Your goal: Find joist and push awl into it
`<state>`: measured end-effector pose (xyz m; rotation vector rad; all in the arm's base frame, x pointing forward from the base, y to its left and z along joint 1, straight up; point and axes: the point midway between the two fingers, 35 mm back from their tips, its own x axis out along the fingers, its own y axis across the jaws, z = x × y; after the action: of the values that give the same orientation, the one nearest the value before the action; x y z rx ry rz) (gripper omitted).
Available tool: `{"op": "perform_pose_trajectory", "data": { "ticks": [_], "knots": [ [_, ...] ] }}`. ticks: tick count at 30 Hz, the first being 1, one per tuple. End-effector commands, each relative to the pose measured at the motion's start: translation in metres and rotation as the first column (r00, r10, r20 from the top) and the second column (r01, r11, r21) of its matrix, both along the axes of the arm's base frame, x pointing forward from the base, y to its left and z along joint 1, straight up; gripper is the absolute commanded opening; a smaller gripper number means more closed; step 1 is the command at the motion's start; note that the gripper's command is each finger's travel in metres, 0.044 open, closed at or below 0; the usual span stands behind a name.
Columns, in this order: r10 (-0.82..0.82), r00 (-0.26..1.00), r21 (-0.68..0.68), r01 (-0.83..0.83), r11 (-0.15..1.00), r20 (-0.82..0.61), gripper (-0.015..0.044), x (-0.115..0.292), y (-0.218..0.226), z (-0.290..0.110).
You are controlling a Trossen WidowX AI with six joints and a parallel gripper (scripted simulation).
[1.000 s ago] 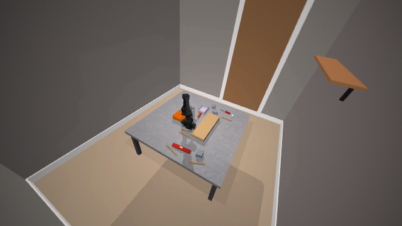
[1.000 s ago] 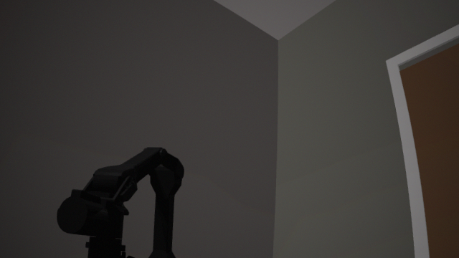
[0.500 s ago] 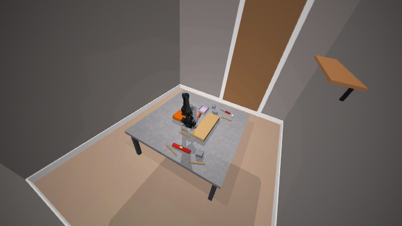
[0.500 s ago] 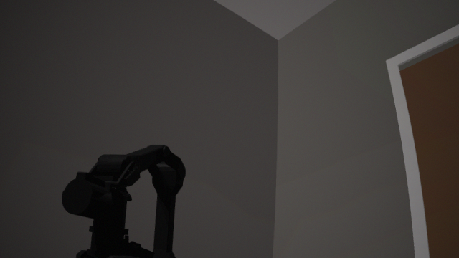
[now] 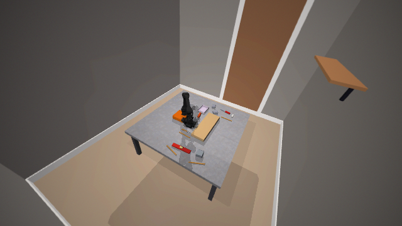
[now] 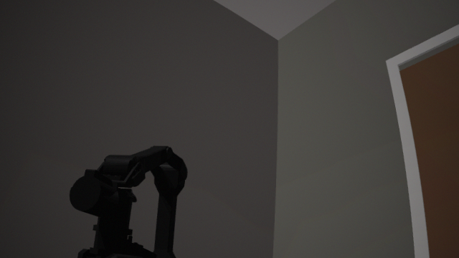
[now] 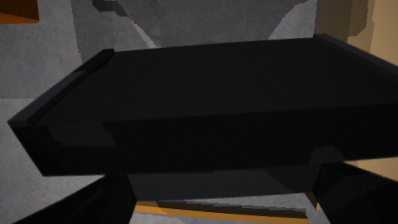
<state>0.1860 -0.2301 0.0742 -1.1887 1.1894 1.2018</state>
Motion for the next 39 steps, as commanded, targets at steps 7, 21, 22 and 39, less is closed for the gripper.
{"op": "perform_pose_trajectory", "data": {
  "ticks": [7,21,22,39],
  "knots": [
    [-0.007,1.0,-0.056,0.007,0.998,-0.005,0.0,-0.0012,0.0031,-0.0016],
    [-0.008,1.0,-0.126,0.007,0.992,-0.01,0.0,-0.0012,0.0052,-0.0031],
    [-0.008,1.0,-0.132,0.007,0.991,-0.01,0.0,-0.0012,0.0053,-0.0032],
    [-0.012,1.0,-0.236,0.01,0.972,-0.01,0.0,-0.0011,0.0084,-0.0044]
  ]
}}
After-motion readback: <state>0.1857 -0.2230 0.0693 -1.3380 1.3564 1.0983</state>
